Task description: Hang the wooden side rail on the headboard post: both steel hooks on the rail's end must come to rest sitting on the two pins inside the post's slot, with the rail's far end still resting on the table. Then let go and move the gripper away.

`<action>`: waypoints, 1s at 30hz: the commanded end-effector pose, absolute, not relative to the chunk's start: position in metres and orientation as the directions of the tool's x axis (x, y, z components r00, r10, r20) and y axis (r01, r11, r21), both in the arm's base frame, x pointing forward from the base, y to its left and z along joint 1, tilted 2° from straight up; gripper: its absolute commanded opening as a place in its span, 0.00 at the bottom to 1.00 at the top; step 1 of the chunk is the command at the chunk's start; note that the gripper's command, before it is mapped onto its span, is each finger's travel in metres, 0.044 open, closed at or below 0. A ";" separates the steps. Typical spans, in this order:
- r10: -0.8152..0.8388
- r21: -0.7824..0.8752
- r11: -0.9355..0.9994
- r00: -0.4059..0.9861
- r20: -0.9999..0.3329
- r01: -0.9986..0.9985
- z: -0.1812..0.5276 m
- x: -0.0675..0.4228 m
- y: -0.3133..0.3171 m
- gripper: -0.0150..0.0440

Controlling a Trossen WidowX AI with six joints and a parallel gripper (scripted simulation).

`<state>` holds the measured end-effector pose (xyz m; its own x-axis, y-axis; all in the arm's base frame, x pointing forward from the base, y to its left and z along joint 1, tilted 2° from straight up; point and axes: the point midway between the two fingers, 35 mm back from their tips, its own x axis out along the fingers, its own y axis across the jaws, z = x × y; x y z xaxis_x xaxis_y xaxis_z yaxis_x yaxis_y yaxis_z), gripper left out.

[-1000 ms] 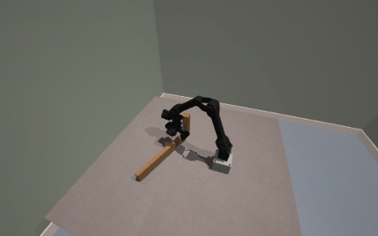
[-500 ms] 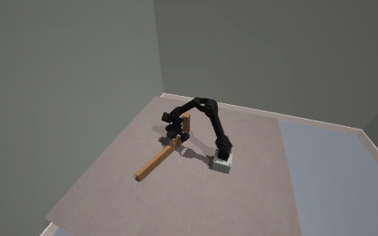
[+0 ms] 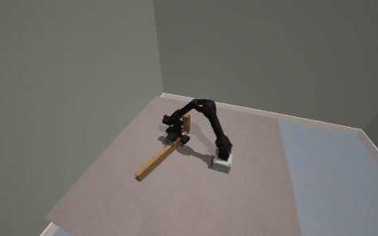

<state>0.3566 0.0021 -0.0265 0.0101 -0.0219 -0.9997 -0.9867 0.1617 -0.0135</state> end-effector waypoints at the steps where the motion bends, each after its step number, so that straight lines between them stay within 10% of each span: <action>1: -0.019 -0.009 0.158 0.006 -1.000 -0.987 -0.032 0.354 0.002 1.00; 14: -0.019 -0.009 0.158 0.006 -1.000 -0.987 -0.032 0.354 0.002 0.47; 30: -0.019 -0.009 0.145 0.006 -1.000 -0.989 -0.032 0.354 0.003 0.25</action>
<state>0.3543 0.0020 -0.0317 0.0055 -0.0218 -0.9997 -0.9873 0.1589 -0.0089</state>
